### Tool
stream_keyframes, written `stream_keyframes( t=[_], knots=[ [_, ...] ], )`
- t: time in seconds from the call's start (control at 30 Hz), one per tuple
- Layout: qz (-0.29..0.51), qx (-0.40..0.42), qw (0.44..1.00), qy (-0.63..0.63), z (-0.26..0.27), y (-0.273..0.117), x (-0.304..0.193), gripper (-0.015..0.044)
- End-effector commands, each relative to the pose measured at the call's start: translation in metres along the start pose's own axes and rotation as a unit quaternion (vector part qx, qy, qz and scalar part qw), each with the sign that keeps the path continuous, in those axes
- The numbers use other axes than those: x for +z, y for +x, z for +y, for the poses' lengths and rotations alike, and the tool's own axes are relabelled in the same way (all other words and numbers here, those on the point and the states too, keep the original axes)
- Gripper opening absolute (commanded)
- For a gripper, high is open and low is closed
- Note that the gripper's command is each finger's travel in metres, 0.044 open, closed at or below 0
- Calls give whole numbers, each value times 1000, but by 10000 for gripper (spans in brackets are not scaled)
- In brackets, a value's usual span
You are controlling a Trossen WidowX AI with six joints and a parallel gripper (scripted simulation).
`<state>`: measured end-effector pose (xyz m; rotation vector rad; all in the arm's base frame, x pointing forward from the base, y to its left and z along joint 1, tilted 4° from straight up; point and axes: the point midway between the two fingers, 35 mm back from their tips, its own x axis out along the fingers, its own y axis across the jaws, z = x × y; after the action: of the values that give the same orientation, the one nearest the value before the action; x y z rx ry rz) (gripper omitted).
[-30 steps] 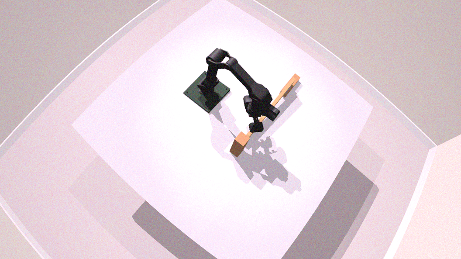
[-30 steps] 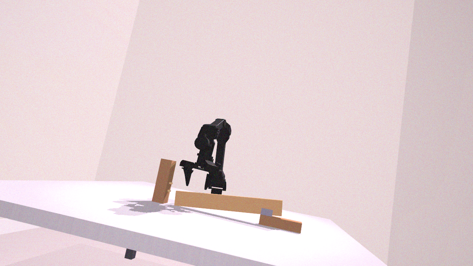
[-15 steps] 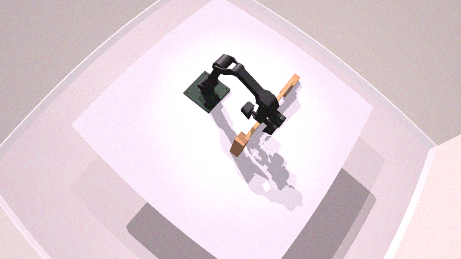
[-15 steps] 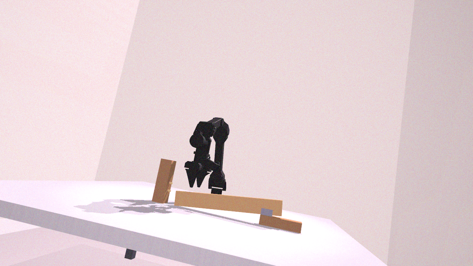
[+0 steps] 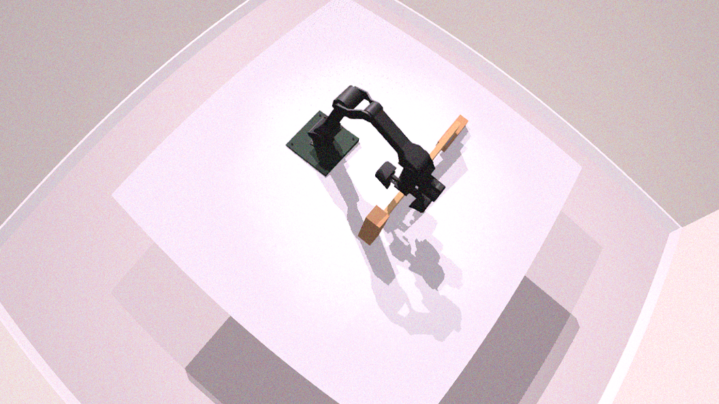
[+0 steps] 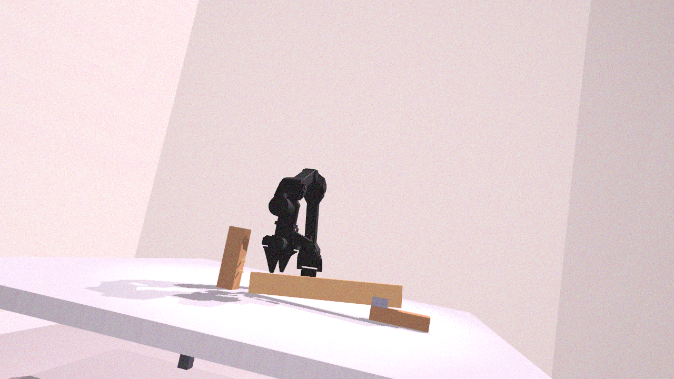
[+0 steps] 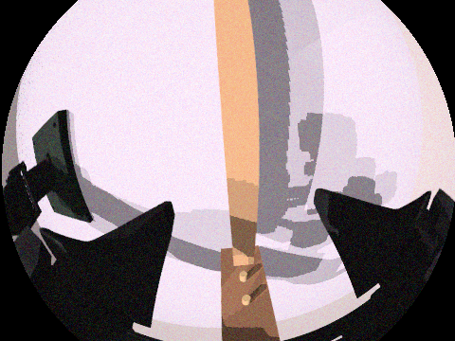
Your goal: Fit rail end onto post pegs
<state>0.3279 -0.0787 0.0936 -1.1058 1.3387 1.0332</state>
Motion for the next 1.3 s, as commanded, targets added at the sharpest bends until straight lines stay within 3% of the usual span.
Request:
stream_keyframes(
  t=[0.0,1.0,1.27],
  knots=[
    [-2,1,1000,-2,0,7,1,440],
    [-2,1,1000,-2,2,54,1,440],
    [-2,1,1000,-2,2,54,1,230]
  ],
)
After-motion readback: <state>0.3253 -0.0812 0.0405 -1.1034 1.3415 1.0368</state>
